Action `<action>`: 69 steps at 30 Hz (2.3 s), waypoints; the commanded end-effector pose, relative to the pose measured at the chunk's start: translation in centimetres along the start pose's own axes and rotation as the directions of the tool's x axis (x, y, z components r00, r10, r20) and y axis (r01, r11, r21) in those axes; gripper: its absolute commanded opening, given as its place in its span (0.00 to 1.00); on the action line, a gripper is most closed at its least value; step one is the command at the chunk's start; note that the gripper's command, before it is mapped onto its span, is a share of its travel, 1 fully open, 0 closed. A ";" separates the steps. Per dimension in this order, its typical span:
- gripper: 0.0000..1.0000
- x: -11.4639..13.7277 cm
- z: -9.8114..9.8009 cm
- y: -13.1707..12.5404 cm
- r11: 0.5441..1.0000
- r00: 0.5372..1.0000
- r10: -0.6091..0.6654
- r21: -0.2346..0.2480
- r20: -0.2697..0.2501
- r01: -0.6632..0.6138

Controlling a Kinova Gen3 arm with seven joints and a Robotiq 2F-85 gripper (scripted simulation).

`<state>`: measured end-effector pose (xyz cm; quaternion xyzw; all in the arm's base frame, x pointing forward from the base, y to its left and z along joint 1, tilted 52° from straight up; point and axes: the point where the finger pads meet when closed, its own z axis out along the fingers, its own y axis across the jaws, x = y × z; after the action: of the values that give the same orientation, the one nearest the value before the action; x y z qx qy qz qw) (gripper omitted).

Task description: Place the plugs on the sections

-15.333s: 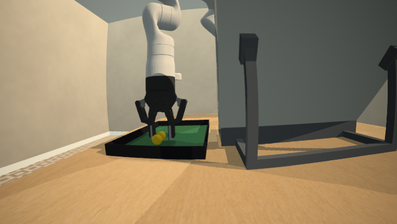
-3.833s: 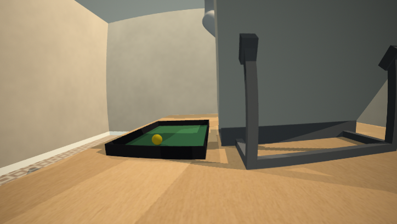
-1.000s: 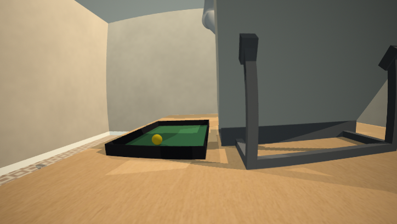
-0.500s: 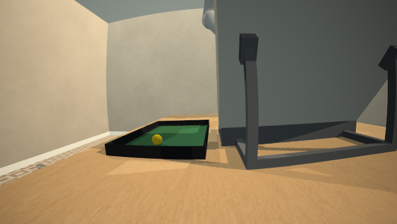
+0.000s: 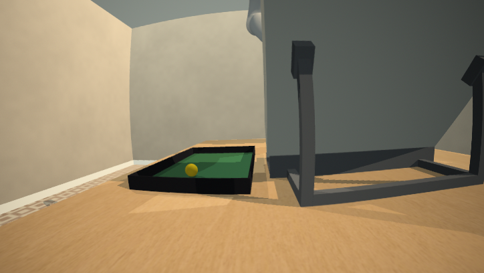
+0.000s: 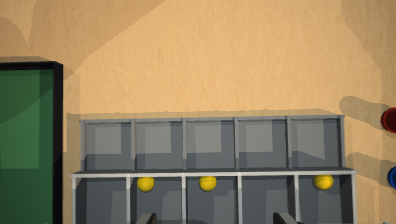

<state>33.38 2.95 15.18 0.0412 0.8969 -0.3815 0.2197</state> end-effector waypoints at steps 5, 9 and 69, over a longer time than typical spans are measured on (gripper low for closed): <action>0.50 0.0 0.0 0.0 1.000 1.000 0.000 -0.001 0.001 0.000; 0.50 0.0 0.0 0.0 1.000 1.000 0.000 -0.001 0.001 0.000; 0.50 1.0 10.1 -17.0 1.000 1.000 0.001 -0.001 0.000 -0.001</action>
<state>31.82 -15.63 20.02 0.0454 0.8981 -0.3815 0.2139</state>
